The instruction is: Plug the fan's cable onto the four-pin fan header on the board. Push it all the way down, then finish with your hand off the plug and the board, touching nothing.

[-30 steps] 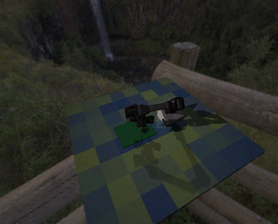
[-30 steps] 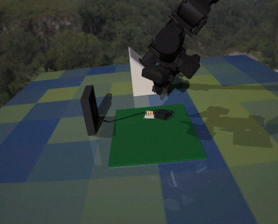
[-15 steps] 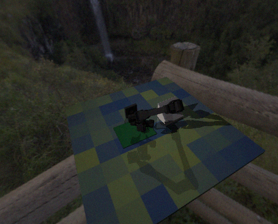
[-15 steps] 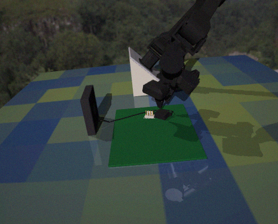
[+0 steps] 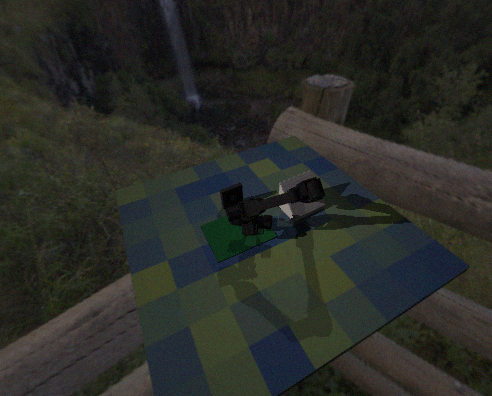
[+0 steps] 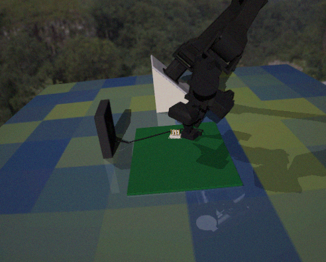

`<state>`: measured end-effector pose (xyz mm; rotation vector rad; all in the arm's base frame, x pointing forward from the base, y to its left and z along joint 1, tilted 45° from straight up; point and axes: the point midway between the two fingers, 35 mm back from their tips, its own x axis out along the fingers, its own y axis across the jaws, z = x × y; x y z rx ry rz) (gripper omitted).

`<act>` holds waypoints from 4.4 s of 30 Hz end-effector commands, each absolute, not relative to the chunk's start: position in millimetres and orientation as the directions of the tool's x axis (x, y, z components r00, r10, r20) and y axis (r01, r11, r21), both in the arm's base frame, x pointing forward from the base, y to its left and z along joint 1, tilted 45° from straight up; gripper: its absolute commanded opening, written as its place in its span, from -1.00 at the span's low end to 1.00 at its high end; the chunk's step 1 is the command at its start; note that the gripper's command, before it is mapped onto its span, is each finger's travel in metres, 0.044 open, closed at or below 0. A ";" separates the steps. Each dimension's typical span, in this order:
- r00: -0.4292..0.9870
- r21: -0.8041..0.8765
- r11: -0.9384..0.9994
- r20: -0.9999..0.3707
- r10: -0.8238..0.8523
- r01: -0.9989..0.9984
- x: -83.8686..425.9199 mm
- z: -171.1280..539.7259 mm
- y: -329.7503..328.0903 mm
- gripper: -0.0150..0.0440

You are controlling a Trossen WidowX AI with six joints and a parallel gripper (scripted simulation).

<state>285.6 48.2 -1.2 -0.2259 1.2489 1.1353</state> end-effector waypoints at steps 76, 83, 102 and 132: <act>-0.074 0.586 0.722 -0.793 0.605 -0.367 298.6 40.7 -2.3 -0.49; -0.050 0.629 0.766 -0.776 0.628 -0.136 307.2 38.8 -4.8 -0.49; 0.017 0.604 0.628 -0.727 0.686 0.490 330.0 33.3 -13.2 -0.49; 0.020 0.458 0.630 -0.818 0.575 0.627 330.8 10.5 -6.8 -0.49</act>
